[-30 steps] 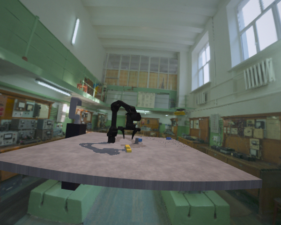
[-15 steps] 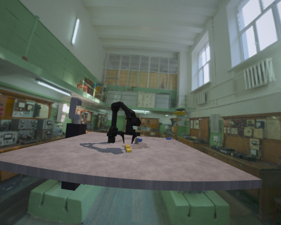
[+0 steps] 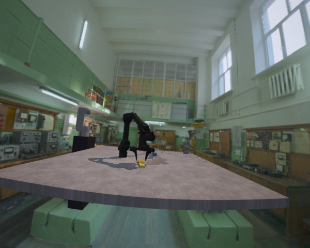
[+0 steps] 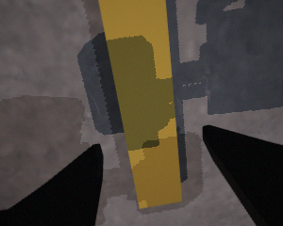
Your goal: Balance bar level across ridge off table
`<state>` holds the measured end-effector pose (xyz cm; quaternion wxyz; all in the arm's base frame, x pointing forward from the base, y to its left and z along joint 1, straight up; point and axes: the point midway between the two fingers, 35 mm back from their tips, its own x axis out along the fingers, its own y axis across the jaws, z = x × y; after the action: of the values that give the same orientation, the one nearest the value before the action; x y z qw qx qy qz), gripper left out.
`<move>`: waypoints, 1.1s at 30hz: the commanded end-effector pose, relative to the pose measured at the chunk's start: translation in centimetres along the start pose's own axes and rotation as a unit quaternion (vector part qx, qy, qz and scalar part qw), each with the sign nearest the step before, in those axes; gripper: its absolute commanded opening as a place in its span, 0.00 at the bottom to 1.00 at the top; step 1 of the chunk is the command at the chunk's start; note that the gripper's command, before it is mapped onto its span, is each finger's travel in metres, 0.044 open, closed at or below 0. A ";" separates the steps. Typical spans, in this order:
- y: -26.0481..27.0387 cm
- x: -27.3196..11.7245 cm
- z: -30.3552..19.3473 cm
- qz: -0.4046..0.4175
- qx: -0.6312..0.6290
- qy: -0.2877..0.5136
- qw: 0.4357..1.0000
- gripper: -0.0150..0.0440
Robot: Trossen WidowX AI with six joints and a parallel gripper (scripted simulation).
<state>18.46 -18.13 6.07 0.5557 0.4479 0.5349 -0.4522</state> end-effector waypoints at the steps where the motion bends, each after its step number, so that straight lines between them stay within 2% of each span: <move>1: 0.0 1.0 -0.1 -0.001 0.002 0.005 1.000 0.79; 22: 0.0 1.5 -0.1 -0.001 0.002 0.005 1.000 0.79; 29: -0.1 1.5 -0.1 -0.003 0.000 0.004 1.000 0.48; 33: -0.1 1.5 -0.1 -0.003 0.000 0.004 1.000 0.43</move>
<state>18.39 -18.05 4.61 0.5526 0.4484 0.5381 -0.4517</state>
